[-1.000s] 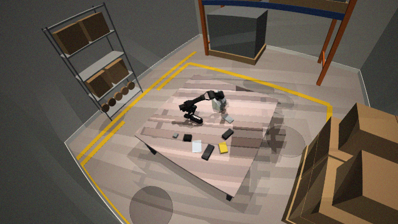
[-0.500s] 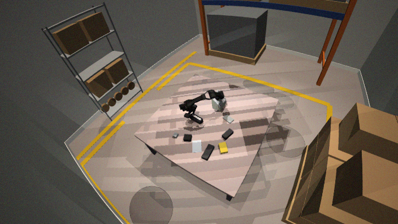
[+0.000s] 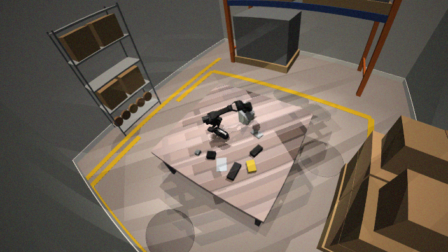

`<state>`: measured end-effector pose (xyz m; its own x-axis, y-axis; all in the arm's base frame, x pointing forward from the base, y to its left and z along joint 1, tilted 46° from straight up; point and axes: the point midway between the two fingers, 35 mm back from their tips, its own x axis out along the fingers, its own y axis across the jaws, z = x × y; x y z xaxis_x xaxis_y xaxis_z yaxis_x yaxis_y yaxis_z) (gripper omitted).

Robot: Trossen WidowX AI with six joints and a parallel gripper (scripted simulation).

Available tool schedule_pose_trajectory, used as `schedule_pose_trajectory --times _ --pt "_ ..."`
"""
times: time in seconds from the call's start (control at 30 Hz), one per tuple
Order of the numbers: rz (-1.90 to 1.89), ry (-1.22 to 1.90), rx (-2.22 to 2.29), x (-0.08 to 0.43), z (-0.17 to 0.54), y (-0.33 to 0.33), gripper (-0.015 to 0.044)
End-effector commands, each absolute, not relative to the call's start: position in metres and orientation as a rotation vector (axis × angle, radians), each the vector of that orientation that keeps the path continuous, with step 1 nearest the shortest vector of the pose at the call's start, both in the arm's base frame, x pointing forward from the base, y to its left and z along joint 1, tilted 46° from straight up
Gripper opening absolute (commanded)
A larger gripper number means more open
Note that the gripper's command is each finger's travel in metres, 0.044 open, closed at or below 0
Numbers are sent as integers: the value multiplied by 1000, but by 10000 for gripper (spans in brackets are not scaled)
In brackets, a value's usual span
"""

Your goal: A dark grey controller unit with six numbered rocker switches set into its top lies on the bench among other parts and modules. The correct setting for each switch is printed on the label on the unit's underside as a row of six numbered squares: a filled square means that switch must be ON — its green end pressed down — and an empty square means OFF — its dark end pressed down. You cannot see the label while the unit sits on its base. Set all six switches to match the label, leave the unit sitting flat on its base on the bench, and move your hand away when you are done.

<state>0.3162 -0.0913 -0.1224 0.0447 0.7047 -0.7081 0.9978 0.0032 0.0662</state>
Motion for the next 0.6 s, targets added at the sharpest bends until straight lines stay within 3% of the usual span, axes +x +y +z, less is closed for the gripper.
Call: schedule_pose_trajectory --times 0.0,0.57 --pt "-659 1715 1759 317 -117 -92 336" --pt "-659 1716 1759 316 -103 -93 336"
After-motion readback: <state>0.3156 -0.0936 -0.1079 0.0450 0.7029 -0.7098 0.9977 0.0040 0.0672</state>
